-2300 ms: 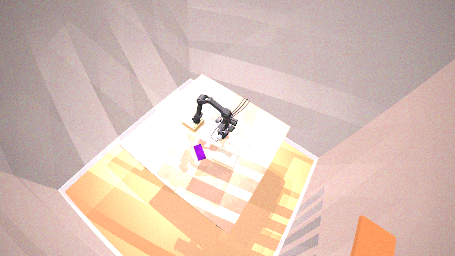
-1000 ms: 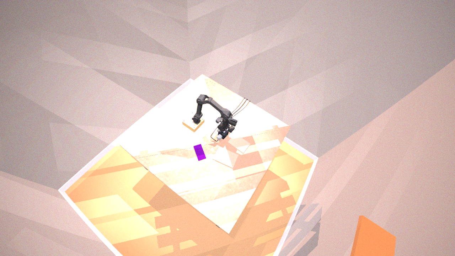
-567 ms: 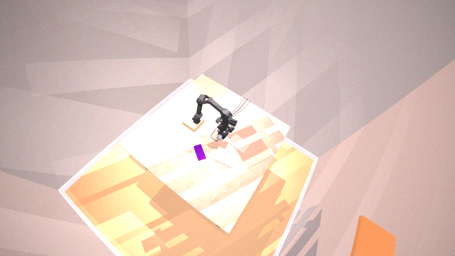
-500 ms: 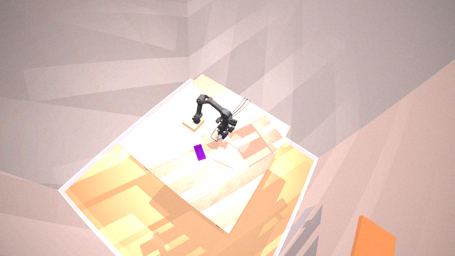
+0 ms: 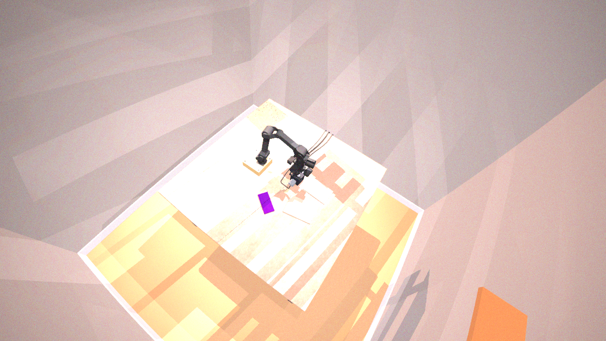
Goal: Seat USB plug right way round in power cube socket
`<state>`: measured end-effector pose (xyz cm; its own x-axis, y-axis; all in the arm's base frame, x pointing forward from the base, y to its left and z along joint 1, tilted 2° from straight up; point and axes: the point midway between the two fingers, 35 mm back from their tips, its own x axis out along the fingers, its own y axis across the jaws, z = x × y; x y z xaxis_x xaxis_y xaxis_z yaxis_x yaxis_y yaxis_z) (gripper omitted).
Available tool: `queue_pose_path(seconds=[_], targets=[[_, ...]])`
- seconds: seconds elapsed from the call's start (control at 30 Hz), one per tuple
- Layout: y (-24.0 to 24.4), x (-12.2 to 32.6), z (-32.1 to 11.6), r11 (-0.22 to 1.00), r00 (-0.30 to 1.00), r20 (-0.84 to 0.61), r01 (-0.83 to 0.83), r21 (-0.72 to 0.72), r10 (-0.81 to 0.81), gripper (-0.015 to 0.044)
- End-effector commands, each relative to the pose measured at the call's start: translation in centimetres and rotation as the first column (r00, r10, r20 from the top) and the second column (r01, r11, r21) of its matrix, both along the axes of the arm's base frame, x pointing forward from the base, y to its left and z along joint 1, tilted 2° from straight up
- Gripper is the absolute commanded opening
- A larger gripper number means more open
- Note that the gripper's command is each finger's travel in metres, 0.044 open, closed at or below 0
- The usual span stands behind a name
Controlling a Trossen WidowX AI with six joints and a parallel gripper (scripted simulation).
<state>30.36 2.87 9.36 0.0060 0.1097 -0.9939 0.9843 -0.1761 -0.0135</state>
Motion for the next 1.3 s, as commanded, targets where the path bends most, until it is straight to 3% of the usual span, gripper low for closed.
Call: queue_pose_path(seconds=[0.0,1.27], targets=[[0.07,-0.01,-0.1,1.0,1.0,-0.002,0.004,0.005,-0.004,0.0],[0.08,-0.02,-0.56,1.0,1.0,-0.002,0.004,0.005,-0.004,0.0]])
